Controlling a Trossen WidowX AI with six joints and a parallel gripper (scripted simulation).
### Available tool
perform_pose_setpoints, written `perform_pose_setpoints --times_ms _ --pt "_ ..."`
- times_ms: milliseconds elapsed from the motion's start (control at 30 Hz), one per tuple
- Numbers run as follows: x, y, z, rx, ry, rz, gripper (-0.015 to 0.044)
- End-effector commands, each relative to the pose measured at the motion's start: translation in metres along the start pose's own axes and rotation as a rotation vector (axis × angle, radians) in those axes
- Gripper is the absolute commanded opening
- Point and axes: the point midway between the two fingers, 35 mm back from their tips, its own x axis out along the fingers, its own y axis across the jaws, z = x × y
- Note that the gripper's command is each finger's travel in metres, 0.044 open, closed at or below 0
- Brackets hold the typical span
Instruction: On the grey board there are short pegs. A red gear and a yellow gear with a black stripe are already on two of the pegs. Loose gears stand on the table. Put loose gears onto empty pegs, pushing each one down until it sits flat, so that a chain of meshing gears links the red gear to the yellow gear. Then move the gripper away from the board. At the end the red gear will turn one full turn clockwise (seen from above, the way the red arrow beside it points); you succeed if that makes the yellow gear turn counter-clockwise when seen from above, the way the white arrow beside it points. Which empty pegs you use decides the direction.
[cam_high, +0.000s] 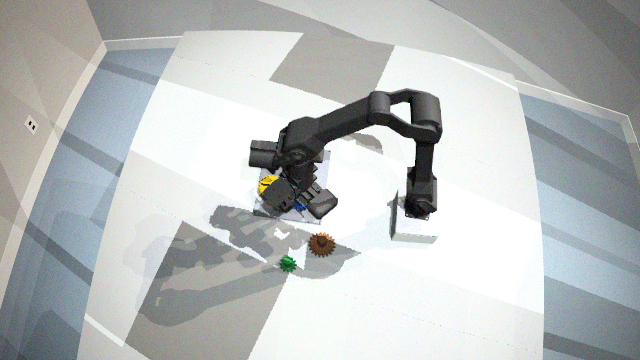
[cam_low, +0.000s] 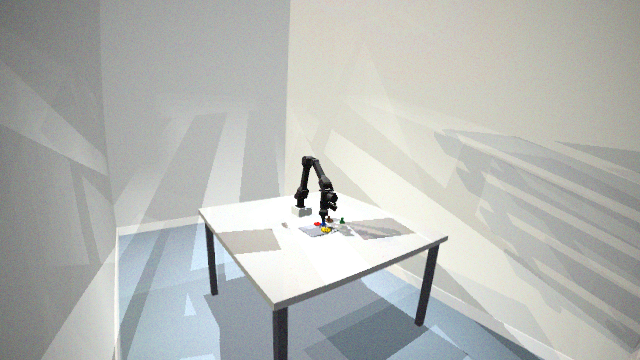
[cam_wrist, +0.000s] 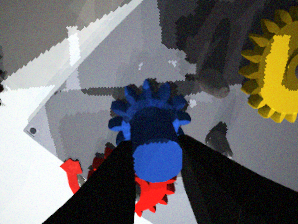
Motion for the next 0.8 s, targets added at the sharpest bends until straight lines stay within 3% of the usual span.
perform_pose_setpoints --times_ms 0,500,767 --pt "0.0011 0.0000 0.0005 0.054 0.000 -0.001 0.0000" --pt "-0.0013 0.0004 -0.0004 0.453 0.000 -0.001 0.0000" --pt "0.0011 0.0003 0.0005 0.409 0.000 -0.001 0.0000"
